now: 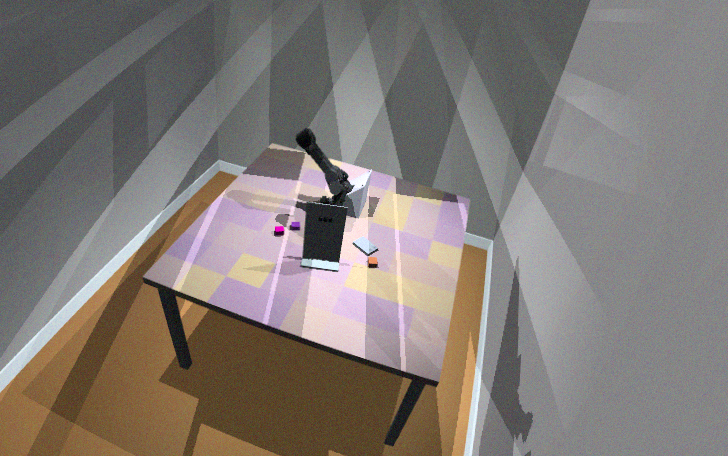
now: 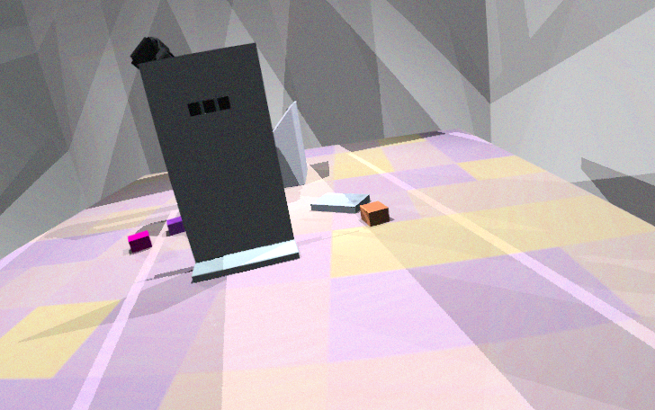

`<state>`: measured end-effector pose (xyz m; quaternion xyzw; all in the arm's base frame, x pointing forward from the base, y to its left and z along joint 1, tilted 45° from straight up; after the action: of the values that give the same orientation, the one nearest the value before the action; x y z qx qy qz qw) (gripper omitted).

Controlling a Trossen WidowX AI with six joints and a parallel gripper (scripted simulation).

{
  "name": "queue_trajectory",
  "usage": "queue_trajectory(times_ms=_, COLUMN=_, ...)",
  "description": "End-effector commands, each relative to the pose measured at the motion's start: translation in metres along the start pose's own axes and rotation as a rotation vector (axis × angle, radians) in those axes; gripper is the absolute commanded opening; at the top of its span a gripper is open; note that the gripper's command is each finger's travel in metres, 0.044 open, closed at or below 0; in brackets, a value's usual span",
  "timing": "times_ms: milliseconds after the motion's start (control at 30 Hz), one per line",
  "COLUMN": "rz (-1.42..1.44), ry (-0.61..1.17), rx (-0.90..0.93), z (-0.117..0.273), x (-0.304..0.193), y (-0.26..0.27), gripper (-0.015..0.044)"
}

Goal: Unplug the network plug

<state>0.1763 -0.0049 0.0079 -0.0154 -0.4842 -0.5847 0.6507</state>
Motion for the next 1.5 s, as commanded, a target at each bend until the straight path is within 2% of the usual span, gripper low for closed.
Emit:
queue_trajectory(times_ms=0, rz=-0.010, ry=-0.001, rx=0.005, z=0.002, x=-0.001, y=0.004, gripper=0.0156)
queue_trajectory(times_ms=1467, rz=-0.012, ry=0.011, rx=-0.009, z=0.023, x=-0.010, y=0.018, gripper=0.0156)
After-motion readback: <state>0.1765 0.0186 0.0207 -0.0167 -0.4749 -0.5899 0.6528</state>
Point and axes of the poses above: the point midway between the two fingers, 35 mm back from their tips, its own z axis back along the fingers, its own y axis across the jaws, x = y × z, the point moved 5 cm from there along z, back along the fingers, and after that the axes turned 4 degrees about -z, right-handed, at the moved point
